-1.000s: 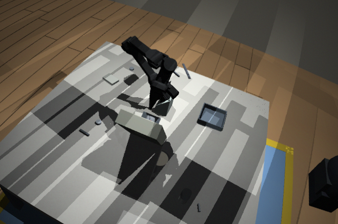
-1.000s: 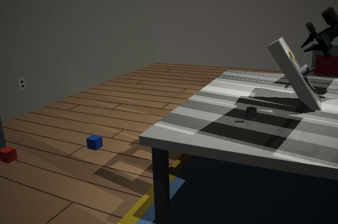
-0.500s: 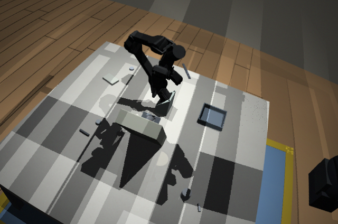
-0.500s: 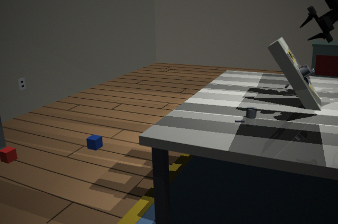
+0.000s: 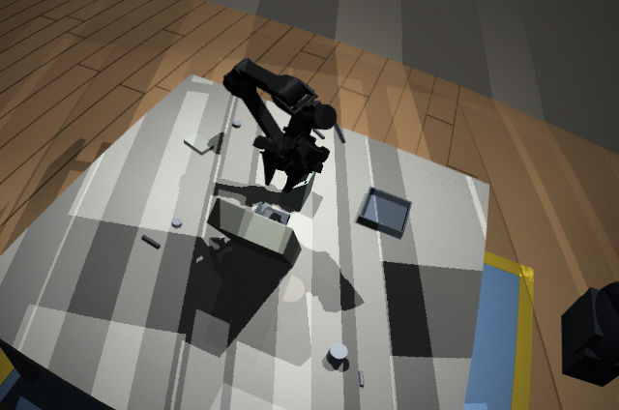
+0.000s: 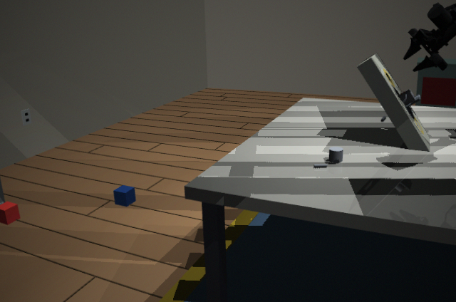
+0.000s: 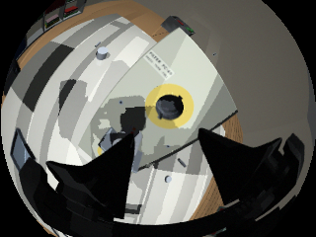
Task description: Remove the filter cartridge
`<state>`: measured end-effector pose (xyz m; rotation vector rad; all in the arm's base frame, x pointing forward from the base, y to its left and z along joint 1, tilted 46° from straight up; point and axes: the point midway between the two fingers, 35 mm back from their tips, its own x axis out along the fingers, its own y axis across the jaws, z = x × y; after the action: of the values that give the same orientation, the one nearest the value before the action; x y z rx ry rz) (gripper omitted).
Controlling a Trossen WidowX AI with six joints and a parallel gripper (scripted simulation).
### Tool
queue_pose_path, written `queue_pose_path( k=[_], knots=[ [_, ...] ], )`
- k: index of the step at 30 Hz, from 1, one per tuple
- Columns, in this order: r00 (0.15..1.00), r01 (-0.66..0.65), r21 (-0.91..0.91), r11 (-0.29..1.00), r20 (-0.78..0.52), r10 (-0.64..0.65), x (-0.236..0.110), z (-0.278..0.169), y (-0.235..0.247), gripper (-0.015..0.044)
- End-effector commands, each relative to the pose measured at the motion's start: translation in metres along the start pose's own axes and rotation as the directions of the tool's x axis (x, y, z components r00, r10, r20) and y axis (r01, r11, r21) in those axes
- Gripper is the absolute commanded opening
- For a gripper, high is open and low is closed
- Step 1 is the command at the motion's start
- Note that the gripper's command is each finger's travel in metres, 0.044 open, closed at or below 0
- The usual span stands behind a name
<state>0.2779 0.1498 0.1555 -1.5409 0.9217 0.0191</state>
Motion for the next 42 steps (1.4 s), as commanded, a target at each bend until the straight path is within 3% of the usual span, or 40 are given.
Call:
queue_pose_path(
  k=[1, 6, 19, 42],
  knots=[
    [0.979, -0.028, 0.634, 0.773, -0.139, 0.149, 0.024, -0.035, 0.041, 0.0305],
    [0.966, 0.023, 0.776, 0.63, -0.18, 0.187, 0.029, -0.046, 0.052, 0.0305],
    [0.966, 0.023, 0.776, 0.63, -0.18, 0.187, 0.03, -0.046, 0.052, 0.0305],
    [0.966, 0.022, 0.777, 0.629, -0.178, 0.187, 0.066, -0.052, 0.058, 0.0305]
  ],
)
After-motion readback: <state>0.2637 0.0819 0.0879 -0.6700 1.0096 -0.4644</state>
